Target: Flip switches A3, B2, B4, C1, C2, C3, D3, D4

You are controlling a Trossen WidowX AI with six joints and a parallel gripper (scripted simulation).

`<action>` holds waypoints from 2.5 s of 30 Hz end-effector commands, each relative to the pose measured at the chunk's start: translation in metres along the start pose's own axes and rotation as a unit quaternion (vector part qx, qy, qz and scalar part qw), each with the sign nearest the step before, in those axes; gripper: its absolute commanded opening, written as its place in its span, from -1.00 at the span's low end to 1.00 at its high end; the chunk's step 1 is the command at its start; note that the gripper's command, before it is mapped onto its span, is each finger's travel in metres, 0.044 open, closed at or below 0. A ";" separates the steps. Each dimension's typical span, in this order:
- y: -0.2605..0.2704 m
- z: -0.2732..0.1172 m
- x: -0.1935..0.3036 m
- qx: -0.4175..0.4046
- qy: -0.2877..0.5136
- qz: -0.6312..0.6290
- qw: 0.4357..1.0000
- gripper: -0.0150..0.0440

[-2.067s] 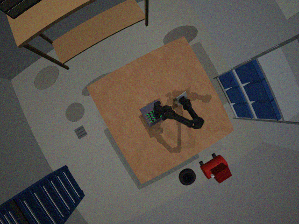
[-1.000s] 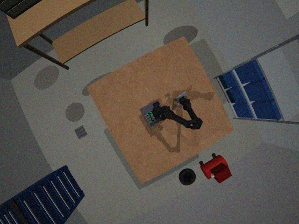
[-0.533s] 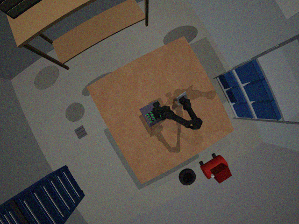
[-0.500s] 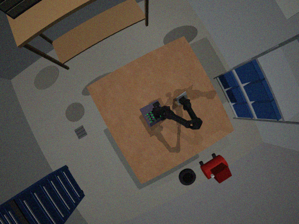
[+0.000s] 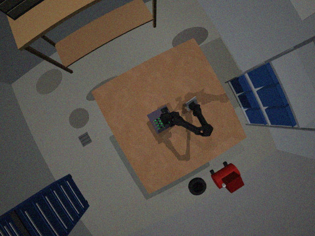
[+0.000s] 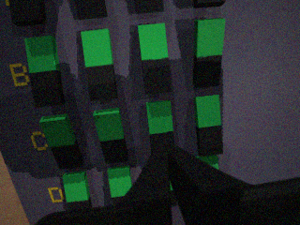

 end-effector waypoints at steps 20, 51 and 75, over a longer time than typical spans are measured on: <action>-0.001 -0.005 -0.002 0.001 0.001 0.000 1.000 -0.49; 0.000 -0.016 0.017 -0.001 0.025 0.002 1.000 -0.49; 0.000 -0.003 0.017 -0.002 0.025 0.002 1.000 -0.49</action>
Point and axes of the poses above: the point midway between the two fingers, 35 mm back from their tips, its own z axis out along the fingers, its own y axis across the jaws, x = y × z, the point moved 5 cm from there along -z, back along the fingers, and after that the axes turned 1 degree about z, right-handed, at the moved point
